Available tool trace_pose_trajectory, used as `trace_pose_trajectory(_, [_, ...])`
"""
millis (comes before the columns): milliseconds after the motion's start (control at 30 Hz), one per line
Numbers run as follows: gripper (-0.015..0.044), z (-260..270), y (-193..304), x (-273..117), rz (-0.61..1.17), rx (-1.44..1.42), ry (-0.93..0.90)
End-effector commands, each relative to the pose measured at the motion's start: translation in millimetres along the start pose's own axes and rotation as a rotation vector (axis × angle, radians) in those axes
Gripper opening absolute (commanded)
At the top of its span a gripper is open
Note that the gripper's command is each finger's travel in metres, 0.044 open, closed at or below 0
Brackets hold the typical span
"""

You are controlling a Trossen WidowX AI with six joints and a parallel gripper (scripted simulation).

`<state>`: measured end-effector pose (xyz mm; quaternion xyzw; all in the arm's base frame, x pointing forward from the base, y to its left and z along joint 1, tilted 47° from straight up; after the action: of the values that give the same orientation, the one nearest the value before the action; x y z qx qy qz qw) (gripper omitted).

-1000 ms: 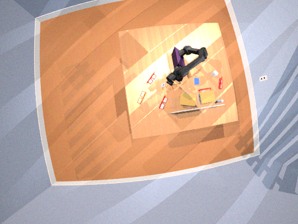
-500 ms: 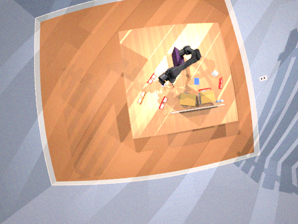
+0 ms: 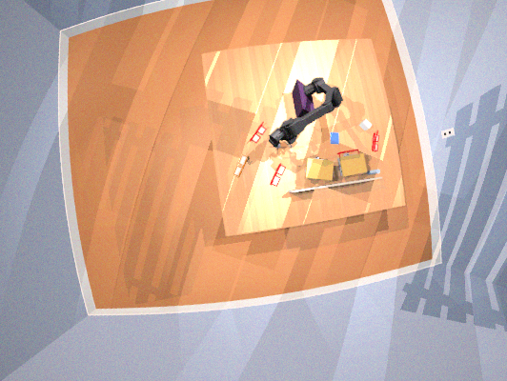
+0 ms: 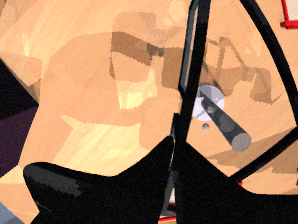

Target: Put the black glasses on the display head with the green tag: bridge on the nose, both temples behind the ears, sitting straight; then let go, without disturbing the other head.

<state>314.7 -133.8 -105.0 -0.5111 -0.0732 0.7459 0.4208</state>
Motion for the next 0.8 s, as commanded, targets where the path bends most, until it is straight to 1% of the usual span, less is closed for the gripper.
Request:
trace_pose_trajectory(0, [0.0, 0.6, 0.3, 8.8, -0.008, 0.005, 0.002])
trace_pose_trajectory(767, [0.0, 8.4, -9.3, 9.0, -0.009, 0.005, 0.001])
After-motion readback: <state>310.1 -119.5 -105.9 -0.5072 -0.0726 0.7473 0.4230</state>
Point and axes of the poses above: the point midway between the two fingers, 35 mm back from their tips, its own x axis out along the fingers, its own z axis across the jaws, y = z × x, the point moved 4 cm from there along -x, back along the fingers, and after that the axes turned 11 degrees about -x, right-handed, at the moved point
